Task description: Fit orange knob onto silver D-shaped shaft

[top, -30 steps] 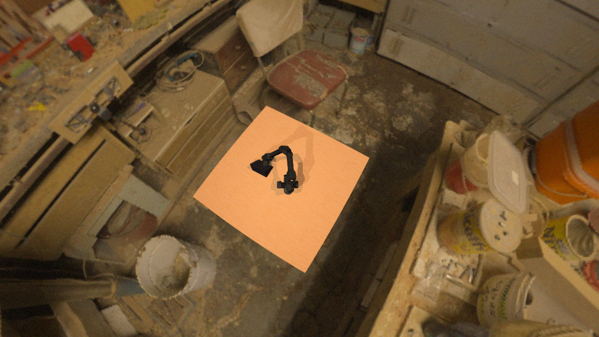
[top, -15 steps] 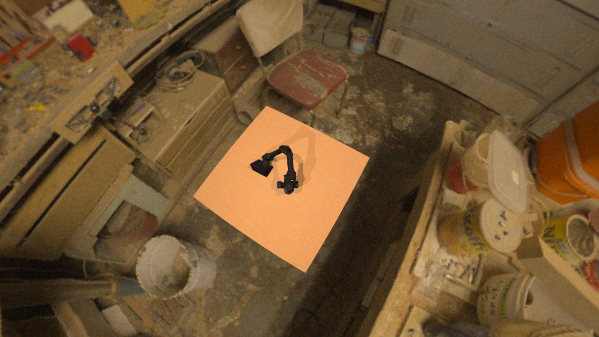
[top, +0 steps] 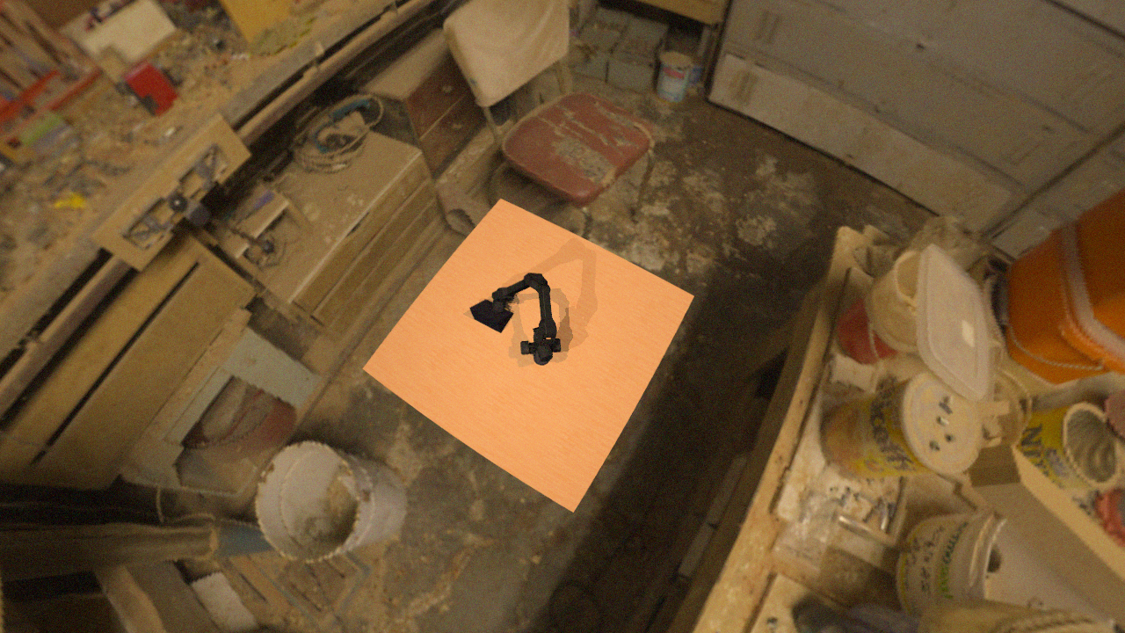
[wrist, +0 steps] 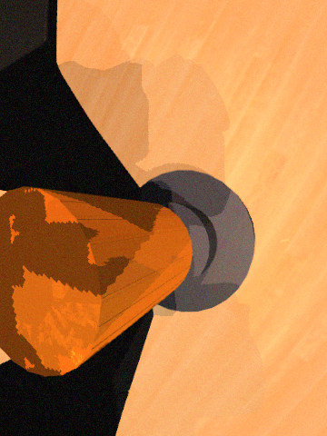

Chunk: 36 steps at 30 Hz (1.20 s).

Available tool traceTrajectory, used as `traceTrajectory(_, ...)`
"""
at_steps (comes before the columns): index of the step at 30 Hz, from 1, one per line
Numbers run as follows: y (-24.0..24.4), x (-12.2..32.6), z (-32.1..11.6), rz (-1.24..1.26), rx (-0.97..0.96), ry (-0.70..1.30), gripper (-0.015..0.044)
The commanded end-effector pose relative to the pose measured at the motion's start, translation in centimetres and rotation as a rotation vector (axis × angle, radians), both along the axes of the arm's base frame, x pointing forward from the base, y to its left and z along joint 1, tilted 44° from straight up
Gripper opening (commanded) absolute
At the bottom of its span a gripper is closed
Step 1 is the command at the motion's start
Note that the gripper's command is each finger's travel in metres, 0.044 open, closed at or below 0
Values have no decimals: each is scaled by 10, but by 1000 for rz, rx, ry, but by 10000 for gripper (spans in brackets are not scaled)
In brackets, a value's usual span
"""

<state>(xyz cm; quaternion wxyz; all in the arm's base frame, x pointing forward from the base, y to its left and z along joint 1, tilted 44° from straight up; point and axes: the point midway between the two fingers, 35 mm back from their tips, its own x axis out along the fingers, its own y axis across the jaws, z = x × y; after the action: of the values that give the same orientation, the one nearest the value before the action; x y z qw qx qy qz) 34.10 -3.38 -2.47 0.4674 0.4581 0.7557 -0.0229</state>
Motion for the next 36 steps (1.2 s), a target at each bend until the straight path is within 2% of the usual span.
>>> traceTrajectory(1, -1, 2, 0, 77, 13, -74, 0)
traceTrajectory(36, 0, 1, -2, 107, 19, -102, 0)
